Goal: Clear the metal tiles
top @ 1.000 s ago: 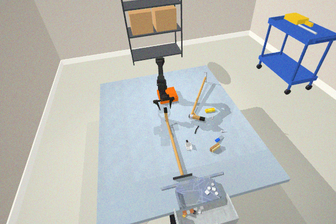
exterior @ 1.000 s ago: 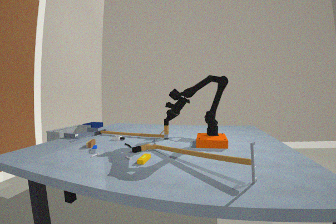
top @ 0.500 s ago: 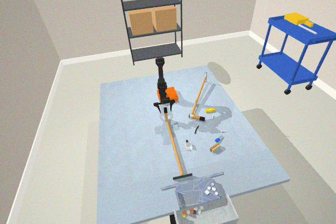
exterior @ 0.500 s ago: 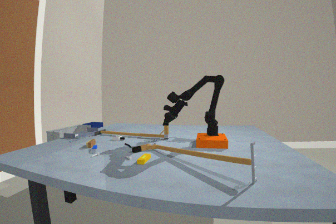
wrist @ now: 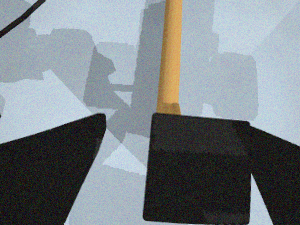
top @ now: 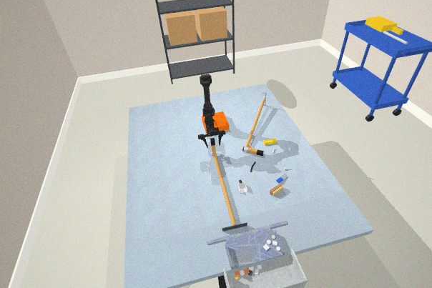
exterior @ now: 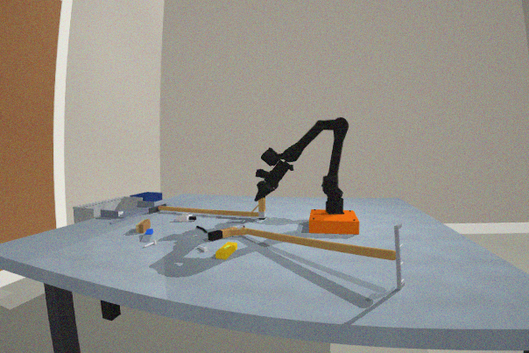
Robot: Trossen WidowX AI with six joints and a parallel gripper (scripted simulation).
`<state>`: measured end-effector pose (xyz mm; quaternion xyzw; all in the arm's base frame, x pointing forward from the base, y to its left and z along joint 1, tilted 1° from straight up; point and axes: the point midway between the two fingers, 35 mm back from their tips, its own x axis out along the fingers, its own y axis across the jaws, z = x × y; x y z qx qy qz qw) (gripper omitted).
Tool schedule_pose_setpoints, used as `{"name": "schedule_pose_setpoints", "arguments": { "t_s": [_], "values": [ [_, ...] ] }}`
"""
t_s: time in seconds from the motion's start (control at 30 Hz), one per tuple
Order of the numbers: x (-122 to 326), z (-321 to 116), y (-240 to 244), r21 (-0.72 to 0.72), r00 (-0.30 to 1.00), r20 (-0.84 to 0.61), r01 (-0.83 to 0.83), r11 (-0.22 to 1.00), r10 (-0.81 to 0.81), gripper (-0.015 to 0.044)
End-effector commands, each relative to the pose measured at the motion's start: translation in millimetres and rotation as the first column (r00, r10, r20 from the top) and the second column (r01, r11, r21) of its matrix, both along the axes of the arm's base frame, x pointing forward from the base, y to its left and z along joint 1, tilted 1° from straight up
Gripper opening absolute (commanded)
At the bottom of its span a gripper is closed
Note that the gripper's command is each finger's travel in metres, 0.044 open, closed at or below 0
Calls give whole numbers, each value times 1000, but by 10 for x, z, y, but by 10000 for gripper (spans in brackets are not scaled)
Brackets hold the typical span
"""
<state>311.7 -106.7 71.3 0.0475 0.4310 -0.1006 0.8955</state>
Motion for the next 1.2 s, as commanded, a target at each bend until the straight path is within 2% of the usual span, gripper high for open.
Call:
{"name": "schedule_pose_setpoints", "arguments": {
  "t_s": [0.0,0.3,0.5,0.53,1.17],
  "values": [
    [-1,8,0,0,1000,1,0,1000,0,309],
    [-1,8,0,0,1000,1,0,1000,0,72],
    [-1,8,0,0,1000,1,0,1000,0,32],
    [-1,8,0,0,1000,1,0,1000,0,6],
    [27,25,135,2,1000,-2,-4,1000,4,0]
  ]
}}
